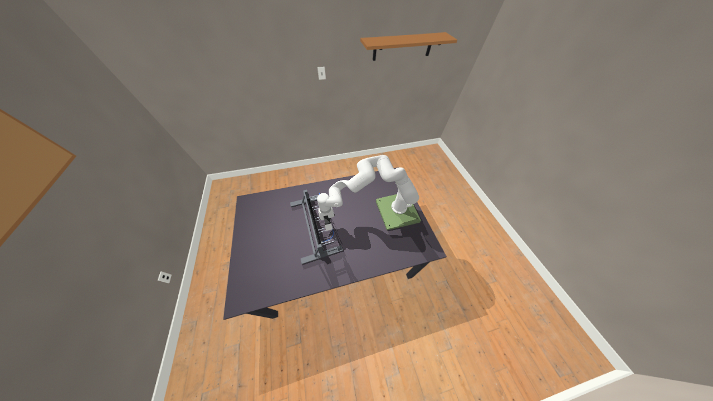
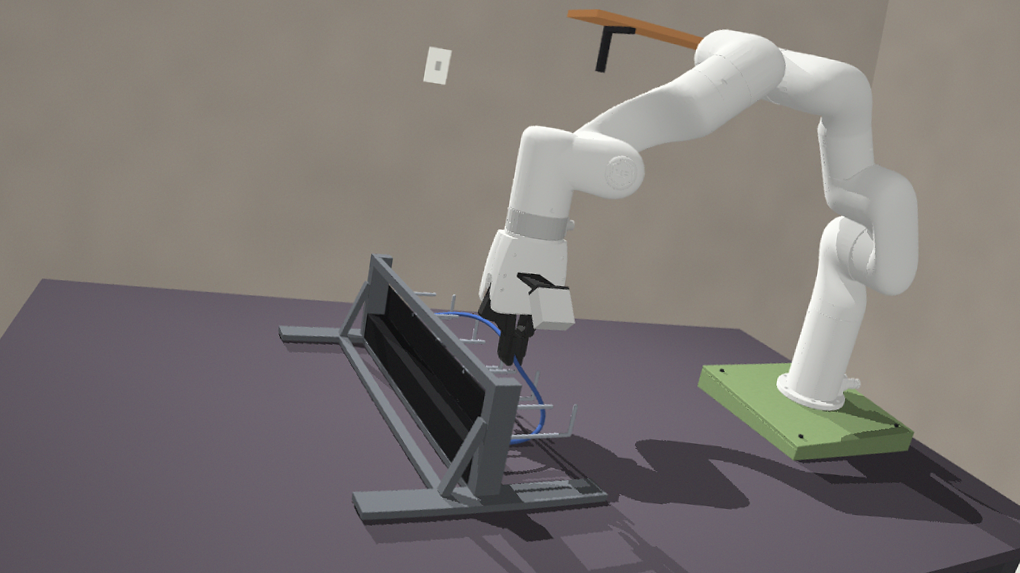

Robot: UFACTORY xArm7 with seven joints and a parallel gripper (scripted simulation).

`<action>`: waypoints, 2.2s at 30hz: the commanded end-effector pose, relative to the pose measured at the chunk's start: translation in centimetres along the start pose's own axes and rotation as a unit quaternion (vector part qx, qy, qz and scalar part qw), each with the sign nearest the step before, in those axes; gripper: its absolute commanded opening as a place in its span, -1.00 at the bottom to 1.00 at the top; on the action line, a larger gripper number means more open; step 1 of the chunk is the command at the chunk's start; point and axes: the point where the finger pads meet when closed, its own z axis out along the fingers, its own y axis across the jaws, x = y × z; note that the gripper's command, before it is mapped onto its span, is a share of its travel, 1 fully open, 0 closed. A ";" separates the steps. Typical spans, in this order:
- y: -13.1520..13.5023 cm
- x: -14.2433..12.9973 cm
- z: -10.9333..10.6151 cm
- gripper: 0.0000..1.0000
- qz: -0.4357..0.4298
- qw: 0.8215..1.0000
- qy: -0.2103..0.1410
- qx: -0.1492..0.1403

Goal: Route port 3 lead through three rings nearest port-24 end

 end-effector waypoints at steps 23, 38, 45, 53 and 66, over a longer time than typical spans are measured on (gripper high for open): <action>0.2 0.0 2.3 -1.00 0.000 1.000 0.000 -0.003; 0.2 0.0 3.0 -1.00 0.000 1.000 0.000 -0.003; 0.2 0.0 3.1 -1.00 0.000 1.000 0.000 -0.003; 0.2 0.0 3.2 -1.00 0.000 1.000 0.000 -0.003; 0.8 0.0 3.2 -1.00 0.000 1.000 0.000 -0.003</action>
